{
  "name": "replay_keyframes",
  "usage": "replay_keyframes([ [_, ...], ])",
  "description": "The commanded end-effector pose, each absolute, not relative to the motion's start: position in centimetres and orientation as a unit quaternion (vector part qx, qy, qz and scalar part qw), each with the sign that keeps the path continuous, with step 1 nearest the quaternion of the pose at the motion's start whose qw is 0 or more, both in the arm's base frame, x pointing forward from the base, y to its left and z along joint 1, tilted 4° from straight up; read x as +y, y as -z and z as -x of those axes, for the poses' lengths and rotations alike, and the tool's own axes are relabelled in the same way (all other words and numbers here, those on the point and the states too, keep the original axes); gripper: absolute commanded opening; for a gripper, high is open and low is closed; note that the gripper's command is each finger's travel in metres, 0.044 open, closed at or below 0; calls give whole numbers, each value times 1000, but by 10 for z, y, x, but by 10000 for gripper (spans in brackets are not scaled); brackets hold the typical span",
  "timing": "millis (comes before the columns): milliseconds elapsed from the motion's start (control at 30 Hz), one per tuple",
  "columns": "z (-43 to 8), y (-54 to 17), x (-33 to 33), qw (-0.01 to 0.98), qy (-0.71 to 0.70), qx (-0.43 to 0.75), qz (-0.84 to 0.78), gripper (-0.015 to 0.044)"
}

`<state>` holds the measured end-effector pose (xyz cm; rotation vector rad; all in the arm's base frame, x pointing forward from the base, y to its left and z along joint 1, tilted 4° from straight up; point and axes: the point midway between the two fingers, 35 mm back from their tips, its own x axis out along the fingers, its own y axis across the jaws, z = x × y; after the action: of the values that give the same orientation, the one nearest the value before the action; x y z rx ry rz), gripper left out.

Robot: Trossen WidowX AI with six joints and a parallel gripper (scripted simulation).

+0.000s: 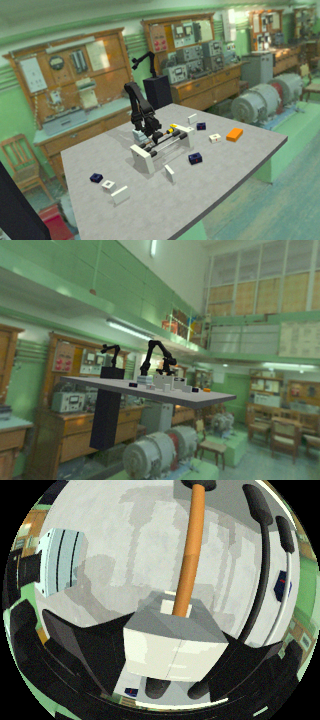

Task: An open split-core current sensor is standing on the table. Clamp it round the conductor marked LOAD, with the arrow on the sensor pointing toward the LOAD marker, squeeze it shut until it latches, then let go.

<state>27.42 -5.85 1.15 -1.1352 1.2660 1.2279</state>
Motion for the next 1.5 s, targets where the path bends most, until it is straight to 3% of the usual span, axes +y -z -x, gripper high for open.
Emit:
replay_keyframes([
  [0, -274, -12, -59, 499, -507, 523, 469, 270],
  [367, -274, -12, -59, 499, -507, 523, 469, 270],
  [600, -274, -12, -59, 499, -507, 523, 469, 440],
  [900, -275, -14, -59, 499, -507, 523, 469, 440],
  [1133, -279, -114, -57, 505, -502, 516, 476, 440],
  [1467, -278, -117, -57, 505, -502, 516, 476, 440],
])
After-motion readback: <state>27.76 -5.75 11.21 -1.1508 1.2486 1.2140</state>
